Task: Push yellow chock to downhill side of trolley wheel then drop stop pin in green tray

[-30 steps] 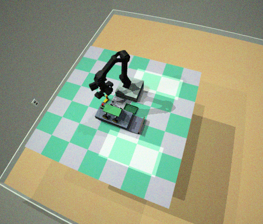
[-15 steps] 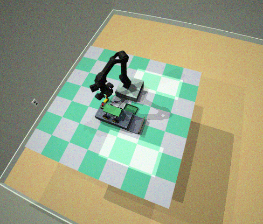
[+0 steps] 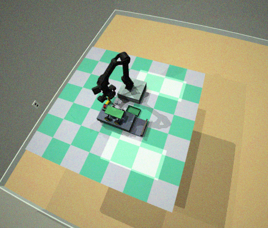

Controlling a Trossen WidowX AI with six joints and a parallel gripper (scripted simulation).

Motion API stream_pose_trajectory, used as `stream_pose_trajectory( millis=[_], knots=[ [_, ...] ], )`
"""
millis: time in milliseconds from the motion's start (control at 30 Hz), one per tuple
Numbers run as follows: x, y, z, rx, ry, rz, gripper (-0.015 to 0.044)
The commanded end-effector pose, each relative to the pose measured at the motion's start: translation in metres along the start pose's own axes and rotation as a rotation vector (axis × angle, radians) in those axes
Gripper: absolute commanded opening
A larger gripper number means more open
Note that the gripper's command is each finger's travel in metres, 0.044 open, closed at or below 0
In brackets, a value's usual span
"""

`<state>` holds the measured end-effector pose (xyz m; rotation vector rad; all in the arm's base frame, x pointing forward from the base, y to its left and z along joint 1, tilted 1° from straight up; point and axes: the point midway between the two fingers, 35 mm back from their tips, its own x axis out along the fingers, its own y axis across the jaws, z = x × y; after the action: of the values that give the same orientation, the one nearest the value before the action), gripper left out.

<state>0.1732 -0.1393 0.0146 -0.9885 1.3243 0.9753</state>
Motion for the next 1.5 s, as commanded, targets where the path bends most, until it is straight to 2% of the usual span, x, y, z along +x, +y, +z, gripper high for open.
stream_pose_trajectory(
  millis=[0, 600, 733, 1100, 1467],
  knots=[
    [0.006, 0.001, 0.0, -0.004, 0.003, 0.006, 0.019],
    [0.026, 0.002, 0.0, -0.004, 0.003, 0.006, 0.019],
    [0.023, 0.0, 0.0, 0.0, 0.001, -0.002, 0.0085],
    [0.021, 0.0, 0.0, 0.0, 0.001, -0.002, 0.0],
    [-0.015, 0.003, 0.002, -0.004, 0.003, 0.006, 0.0]
  ],
)
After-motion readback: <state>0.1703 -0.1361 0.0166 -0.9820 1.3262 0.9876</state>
